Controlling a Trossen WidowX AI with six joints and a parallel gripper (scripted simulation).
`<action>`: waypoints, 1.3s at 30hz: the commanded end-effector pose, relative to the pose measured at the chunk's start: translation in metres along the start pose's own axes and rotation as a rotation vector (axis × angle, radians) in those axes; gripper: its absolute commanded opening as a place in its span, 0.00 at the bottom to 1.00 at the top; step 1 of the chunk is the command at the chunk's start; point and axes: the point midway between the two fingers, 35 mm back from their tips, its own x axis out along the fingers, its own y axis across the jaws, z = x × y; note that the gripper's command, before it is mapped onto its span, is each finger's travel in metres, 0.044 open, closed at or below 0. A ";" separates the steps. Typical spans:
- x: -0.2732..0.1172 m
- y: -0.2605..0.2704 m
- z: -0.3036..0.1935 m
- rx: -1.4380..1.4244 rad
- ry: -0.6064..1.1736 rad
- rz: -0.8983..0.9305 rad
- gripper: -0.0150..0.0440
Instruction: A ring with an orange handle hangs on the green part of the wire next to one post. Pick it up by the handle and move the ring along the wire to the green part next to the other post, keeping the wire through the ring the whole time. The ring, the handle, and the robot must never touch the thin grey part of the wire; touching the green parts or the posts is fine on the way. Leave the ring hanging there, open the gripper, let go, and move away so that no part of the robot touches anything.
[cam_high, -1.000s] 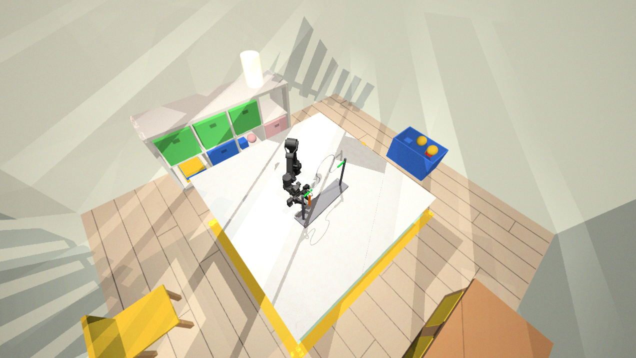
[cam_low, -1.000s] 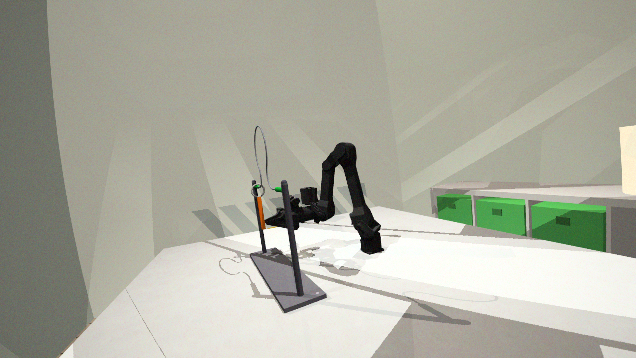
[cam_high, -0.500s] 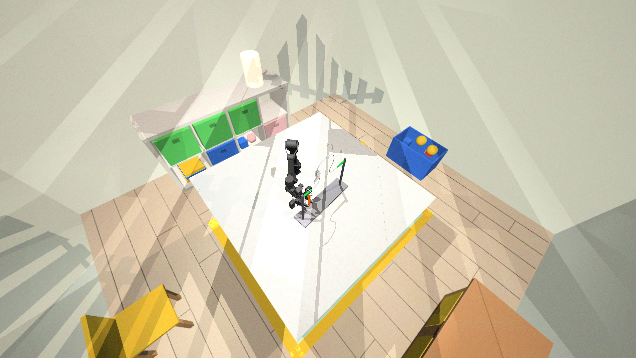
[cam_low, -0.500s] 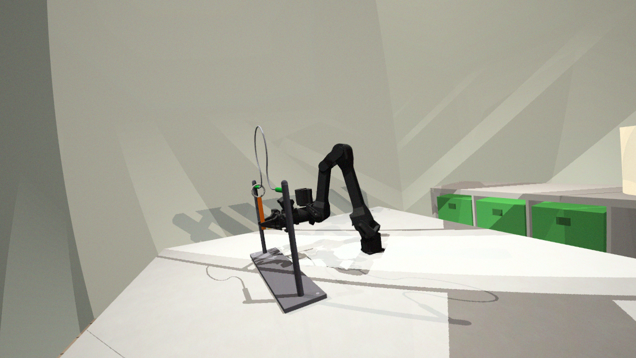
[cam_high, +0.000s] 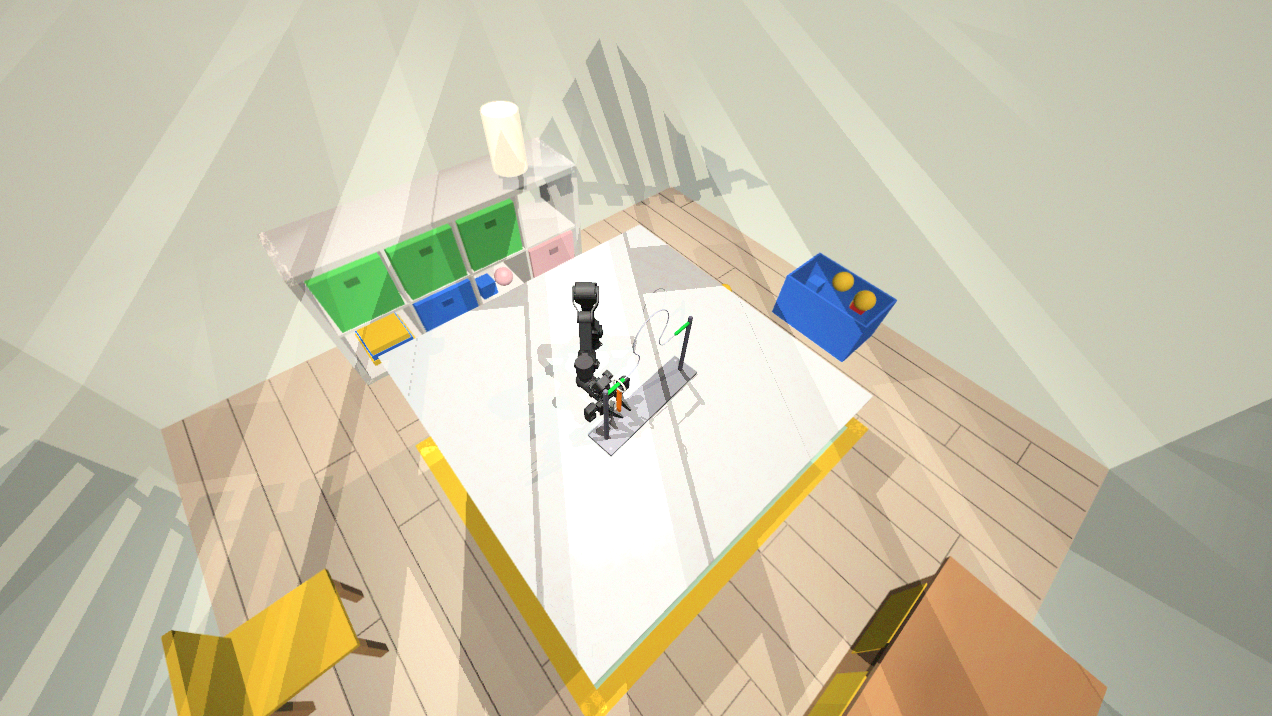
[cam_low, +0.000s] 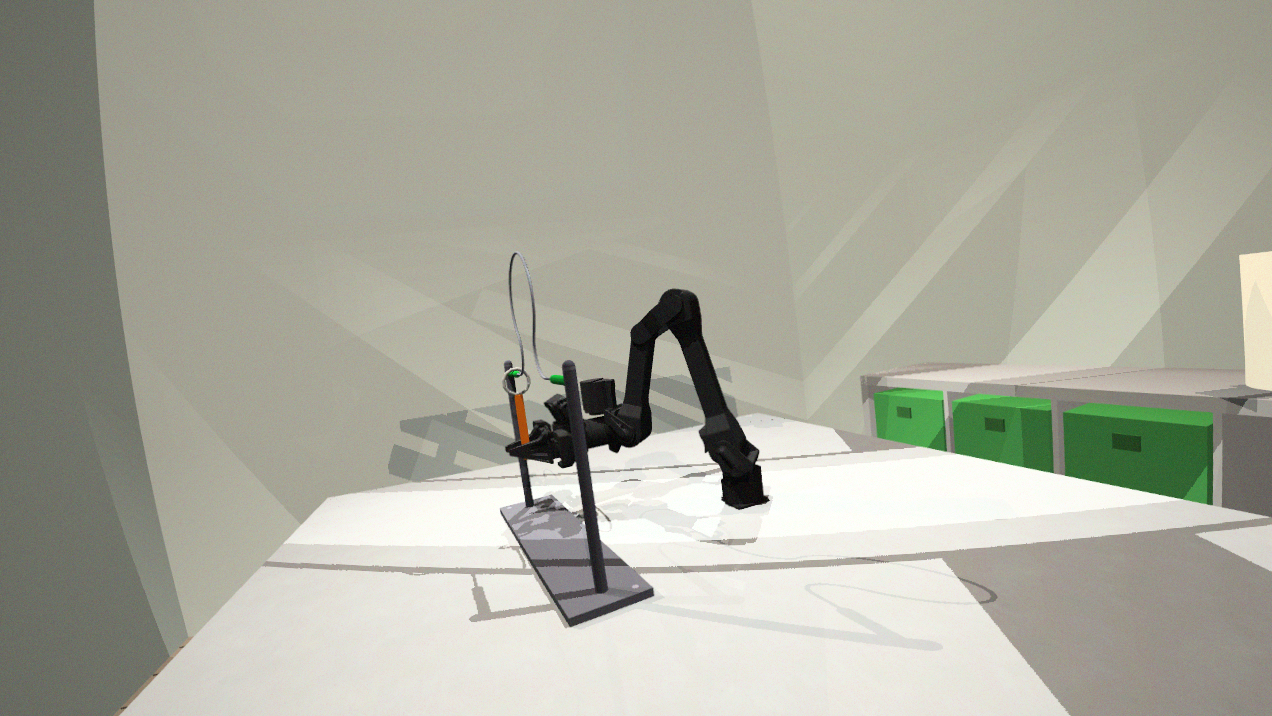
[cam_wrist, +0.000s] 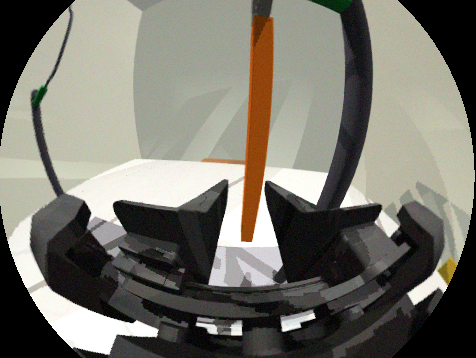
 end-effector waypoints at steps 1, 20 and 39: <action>0.002 -0.001 -0.001 0.007 0.002 -0.003 0.53; 0.001 0.000 -0.001 0.001 0.001 0.000 0.26; 0.002 0.002 0.010 0.005 0.001 0.001 0.00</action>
